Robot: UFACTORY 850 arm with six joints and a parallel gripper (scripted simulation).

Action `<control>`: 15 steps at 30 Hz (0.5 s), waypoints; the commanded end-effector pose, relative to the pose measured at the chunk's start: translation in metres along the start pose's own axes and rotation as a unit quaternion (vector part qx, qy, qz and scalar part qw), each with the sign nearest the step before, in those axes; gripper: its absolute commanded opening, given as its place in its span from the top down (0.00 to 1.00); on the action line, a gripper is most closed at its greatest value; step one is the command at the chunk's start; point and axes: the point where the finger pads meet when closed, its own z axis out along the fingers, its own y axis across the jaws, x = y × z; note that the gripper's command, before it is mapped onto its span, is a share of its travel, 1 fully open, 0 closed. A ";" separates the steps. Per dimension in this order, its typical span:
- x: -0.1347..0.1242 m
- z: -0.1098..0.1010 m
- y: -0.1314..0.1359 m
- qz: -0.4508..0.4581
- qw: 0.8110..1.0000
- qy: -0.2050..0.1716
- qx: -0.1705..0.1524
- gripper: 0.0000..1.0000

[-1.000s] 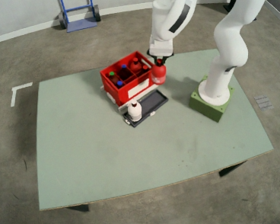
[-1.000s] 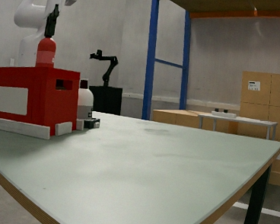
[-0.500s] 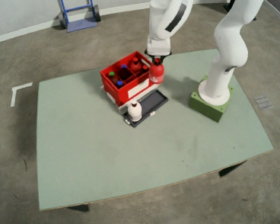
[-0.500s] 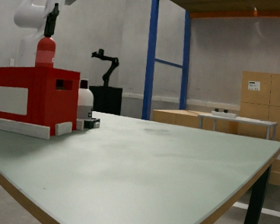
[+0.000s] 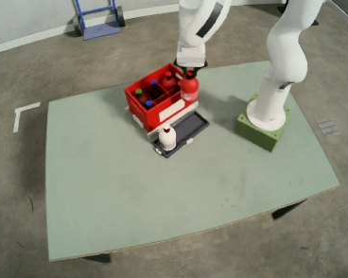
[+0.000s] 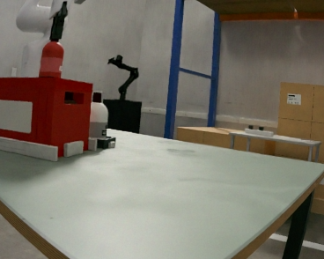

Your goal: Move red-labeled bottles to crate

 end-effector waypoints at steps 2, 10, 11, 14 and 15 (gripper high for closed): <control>-0.004 -0.001 0.011 0.000 1.000 0.000 -0.001 1.00; -0.011 -0.001 0.030 0.000 1.000 0.000 -0.001 1.00; -0.012 -0.001 0.032 0.000 1.000 0.000 -0.001 1.00; -0.013 -0.001 0.034 0.000 1.000 0.000 -0.001 1.00; -0.014 -0.001 0.037 0.000 1.000 0.000 -0.001 1.00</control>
